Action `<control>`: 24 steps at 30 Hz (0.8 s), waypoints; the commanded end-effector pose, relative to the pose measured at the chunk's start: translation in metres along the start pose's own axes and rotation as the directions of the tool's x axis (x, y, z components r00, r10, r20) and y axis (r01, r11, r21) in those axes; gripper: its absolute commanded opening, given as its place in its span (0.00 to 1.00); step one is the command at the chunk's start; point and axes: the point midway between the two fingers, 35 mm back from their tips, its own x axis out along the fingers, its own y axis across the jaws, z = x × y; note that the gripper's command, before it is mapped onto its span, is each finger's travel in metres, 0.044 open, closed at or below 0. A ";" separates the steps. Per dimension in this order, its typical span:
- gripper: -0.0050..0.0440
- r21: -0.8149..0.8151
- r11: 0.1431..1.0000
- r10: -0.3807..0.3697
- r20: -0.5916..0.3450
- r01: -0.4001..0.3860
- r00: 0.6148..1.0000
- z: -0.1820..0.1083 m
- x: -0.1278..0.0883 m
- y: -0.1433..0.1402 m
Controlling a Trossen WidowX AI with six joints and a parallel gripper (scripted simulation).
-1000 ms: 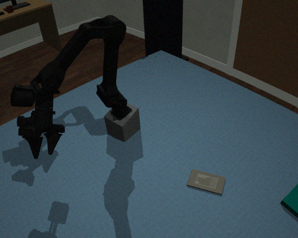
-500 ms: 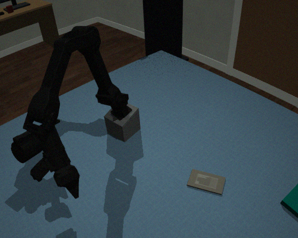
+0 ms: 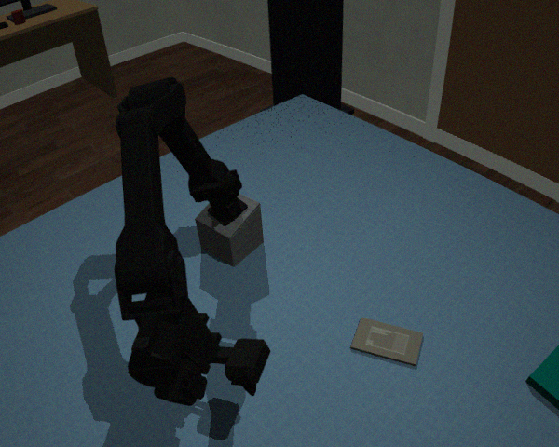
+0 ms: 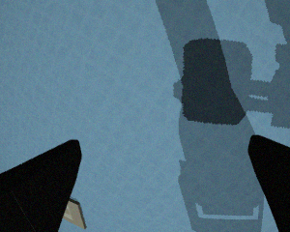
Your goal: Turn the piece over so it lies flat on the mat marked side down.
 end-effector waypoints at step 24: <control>1.00 -0.883 0.465 -0.298 -0.099 0.054 0.949 -0.128 0.085 0.198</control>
